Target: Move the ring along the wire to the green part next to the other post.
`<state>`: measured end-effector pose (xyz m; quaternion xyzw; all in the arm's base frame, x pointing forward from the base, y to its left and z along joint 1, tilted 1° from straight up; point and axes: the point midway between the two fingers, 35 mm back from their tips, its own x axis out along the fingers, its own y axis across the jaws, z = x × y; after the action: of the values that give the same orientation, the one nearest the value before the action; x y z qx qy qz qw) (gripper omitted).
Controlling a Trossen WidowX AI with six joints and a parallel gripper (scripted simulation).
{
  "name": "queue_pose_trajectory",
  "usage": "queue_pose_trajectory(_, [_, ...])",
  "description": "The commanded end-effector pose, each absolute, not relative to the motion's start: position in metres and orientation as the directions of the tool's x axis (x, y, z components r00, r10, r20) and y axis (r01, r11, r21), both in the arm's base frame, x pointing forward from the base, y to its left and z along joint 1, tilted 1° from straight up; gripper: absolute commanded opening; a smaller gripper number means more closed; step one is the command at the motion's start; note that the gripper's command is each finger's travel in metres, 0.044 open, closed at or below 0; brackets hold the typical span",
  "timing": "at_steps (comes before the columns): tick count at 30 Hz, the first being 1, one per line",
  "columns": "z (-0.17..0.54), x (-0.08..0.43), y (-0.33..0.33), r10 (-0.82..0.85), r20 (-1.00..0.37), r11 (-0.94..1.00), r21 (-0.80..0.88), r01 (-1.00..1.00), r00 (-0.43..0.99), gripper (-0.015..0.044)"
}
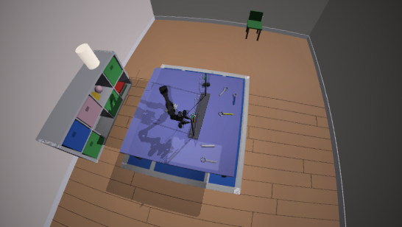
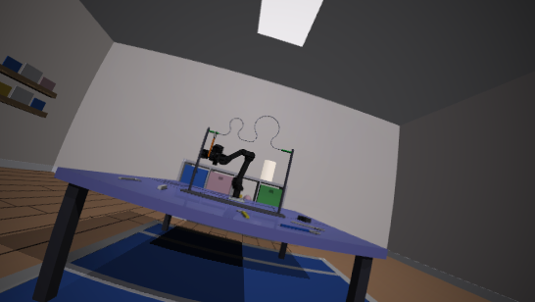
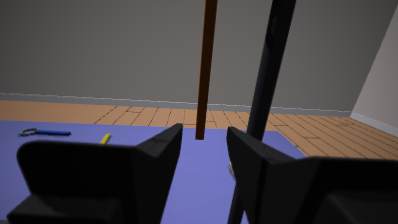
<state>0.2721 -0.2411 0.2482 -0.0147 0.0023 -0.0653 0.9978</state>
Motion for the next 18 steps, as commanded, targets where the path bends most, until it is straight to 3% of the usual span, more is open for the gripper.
queue_pose_trajectory(1, [0.25,0.279,-0.243,-0.131,0.0,0.991,-0.029,0.131,0.991,0.016])
queue_pose_trajectory(18, [0.251,0.305,-0.247,-0.131,0.002,0.991,-0.029,0.131,0.991,0.016])
